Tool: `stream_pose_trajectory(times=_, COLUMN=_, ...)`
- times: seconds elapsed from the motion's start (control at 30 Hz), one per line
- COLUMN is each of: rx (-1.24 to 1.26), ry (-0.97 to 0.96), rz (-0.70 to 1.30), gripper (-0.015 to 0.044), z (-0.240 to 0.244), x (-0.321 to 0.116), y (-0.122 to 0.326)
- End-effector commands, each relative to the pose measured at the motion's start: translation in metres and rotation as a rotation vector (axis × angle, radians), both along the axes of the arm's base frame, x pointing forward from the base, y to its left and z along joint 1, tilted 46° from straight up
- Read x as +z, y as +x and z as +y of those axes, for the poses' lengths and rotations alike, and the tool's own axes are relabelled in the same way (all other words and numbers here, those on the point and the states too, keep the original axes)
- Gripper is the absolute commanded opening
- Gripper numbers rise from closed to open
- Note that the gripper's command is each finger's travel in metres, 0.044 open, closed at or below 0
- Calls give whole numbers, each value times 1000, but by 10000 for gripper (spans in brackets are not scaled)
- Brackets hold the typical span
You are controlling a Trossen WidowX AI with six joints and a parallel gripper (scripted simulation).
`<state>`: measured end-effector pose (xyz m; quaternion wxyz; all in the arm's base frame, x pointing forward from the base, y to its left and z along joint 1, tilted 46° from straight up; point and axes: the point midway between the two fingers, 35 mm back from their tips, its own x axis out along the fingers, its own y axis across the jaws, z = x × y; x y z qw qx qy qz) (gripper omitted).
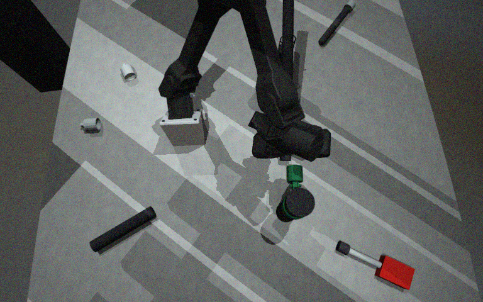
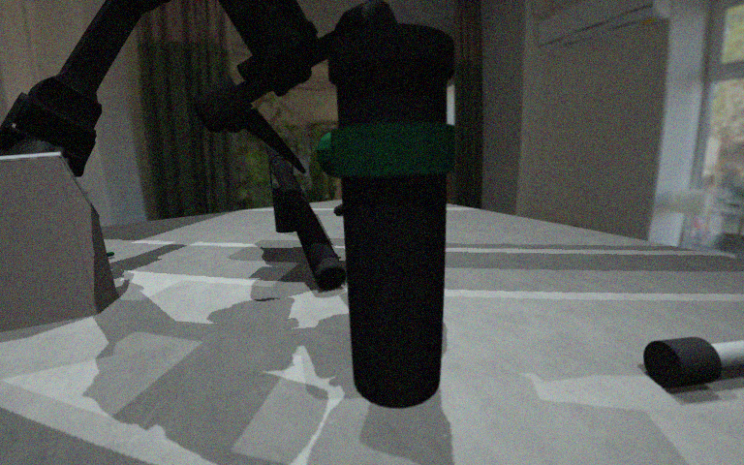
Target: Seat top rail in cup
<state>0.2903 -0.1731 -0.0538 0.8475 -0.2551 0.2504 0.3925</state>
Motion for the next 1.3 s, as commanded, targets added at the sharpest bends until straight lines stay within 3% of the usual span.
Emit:
stream_pose_trajectory(times=0.0, rx=-150, ry=127, rz=120, gripper=440, z=-2, x=27, y=3)
stream_pose_trajectory(times=0.37, rx=-821, ry=744, rz=700, gripper=440, z=14, x=133, y=-6)
stream_pose_trajectory(times=0.47, rx=-910, ry=826, rz=778, gripper=440, z=19, x=146, y=-8)
stream_pose_trajectory(times=0.93, rx=-876, ry=796, rz=769, gripper=440, z=21, x=145, y=-7)
stream_pose_trajectory(times=1.27, rx=-146, ry=294, rz=525, gripper=440, z=75, x=119, y=14)
